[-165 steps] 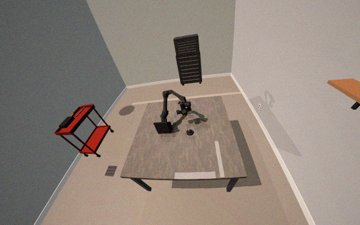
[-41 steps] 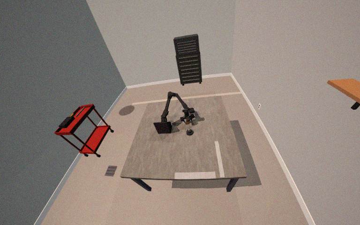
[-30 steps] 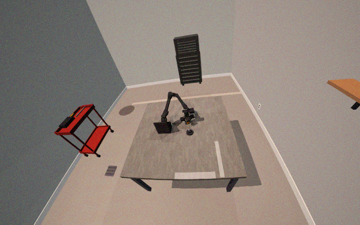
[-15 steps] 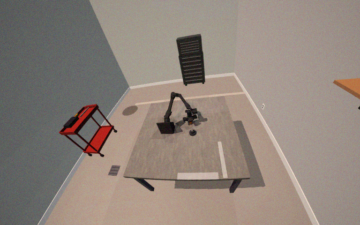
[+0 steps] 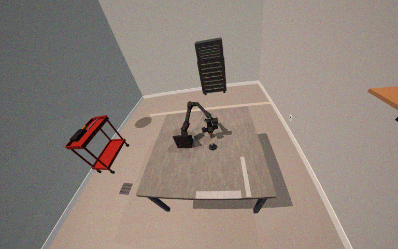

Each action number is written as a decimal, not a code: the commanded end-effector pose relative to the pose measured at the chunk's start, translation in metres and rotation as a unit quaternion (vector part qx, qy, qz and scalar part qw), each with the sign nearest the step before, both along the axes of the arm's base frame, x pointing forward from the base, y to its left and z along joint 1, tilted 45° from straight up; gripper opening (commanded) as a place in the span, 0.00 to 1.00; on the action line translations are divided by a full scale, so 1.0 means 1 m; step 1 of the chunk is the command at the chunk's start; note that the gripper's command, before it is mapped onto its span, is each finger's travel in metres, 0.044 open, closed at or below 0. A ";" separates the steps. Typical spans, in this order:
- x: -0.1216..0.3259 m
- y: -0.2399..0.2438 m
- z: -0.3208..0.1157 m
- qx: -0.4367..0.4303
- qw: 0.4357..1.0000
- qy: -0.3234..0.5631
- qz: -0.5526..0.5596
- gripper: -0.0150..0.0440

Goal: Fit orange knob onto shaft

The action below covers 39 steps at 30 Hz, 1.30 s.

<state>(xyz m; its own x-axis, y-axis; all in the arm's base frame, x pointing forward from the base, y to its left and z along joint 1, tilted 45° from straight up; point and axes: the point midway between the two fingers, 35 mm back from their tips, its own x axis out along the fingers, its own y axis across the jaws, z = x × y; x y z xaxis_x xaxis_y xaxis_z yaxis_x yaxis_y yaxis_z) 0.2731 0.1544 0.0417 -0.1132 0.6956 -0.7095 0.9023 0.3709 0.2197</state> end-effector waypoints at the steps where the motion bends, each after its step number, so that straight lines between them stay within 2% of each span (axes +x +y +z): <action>1: 0.006 -0.010 0.010 -0.002 1.000 -0.008 -0.002 0.25; 26: 0.011 -0.066 0.062 0.004 1.000 -0.006 -0.001 0.25; 39: 0.025 -0.078 0.039 0.002 1.000 -0.007 -0.002 0.25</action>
